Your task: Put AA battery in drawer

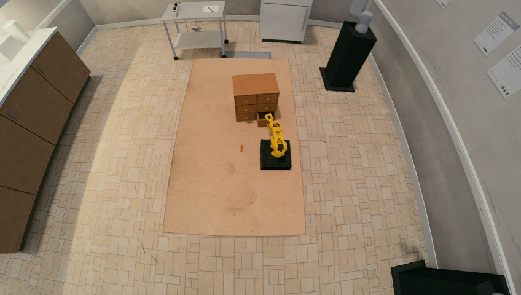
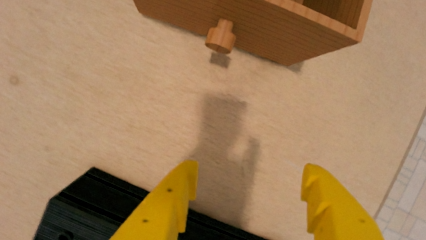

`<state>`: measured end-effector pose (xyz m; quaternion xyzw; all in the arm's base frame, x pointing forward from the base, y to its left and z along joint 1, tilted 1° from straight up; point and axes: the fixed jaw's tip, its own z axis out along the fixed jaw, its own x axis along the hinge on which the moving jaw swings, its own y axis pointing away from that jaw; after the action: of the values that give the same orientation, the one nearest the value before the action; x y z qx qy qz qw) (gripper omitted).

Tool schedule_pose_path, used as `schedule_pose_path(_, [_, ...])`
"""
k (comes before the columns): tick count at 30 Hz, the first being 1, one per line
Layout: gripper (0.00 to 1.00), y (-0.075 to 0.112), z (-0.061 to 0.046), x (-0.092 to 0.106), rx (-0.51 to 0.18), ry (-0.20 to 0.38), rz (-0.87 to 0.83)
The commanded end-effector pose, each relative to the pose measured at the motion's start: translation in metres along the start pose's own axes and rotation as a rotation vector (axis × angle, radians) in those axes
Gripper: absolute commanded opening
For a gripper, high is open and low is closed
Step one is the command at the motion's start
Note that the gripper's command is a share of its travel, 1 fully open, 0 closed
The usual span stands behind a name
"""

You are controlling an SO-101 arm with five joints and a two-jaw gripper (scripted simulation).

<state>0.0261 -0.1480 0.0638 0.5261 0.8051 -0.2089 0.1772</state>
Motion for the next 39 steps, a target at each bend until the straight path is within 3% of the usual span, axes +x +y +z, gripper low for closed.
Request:
schedule_pose_path(1, [0.21,0.0028,0.0016,0.0047,-0.012,0.014,-0.108])
schedule_pose_path(39, [0.21,0.0035,0.0015,0.009,-0.027,-0.001,-0.912])
